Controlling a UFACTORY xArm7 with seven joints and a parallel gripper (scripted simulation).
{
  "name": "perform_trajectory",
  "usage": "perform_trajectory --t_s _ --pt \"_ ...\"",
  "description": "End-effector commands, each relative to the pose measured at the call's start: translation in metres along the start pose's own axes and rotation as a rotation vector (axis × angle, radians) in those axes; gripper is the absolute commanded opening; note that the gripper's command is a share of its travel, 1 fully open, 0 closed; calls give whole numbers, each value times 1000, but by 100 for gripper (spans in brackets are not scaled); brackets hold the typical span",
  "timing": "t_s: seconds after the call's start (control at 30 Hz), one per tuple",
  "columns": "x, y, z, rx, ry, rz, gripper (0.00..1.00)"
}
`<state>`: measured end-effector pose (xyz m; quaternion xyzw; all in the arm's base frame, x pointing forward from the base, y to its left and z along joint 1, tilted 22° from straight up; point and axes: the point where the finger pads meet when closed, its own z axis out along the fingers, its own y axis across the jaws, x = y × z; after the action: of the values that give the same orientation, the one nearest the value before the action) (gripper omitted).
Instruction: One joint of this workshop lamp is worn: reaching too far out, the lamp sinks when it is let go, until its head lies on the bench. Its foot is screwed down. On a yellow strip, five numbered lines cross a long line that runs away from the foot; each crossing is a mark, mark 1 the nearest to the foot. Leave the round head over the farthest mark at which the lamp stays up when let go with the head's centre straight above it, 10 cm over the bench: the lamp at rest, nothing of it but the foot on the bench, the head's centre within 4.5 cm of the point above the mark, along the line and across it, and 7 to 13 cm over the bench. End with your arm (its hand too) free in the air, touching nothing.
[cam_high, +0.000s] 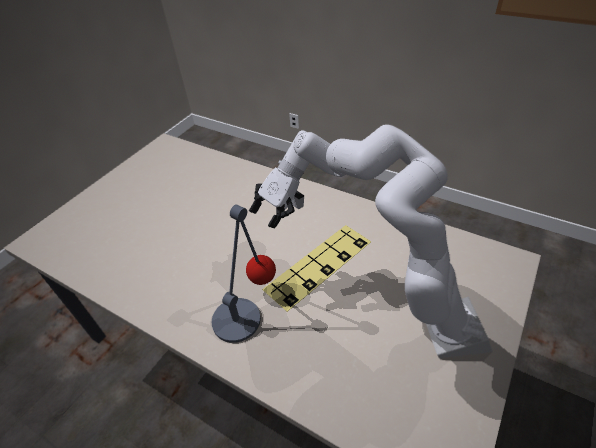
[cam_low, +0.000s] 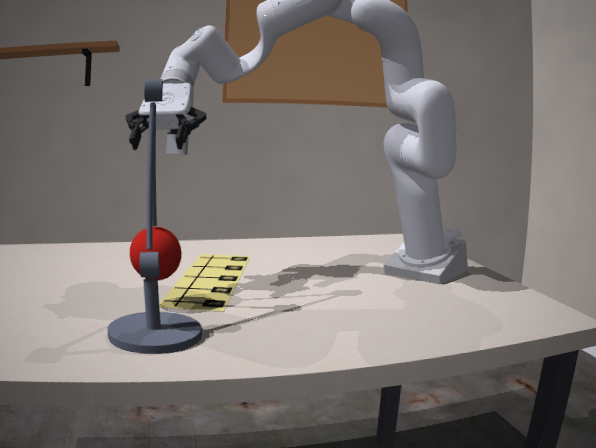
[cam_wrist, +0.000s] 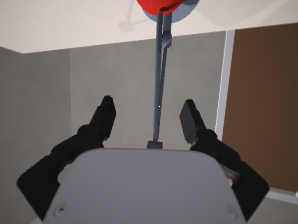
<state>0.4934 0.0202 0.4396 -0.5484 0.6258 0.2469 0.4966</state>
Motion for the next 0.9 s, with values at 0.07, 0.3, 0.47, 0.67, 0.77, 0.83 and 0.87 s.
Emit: perform_trajectory --t_s 0.07,0.3,0.47,0.67,0.77,0.83,0.87 --pt "0 -1 -2 -41 53 -47 100" --pt "3 -3 -4 -119 146 -125 100" --pt "5 -3 -5 -164 199 -170 100" --pt "8 -1 8 -161 197 -167 100" --pt "9 0 16 -159 195 -166 100" --pt "10 1 21 -157 194 -165 100" --pt "11 1 24 -157 193 -164 100"
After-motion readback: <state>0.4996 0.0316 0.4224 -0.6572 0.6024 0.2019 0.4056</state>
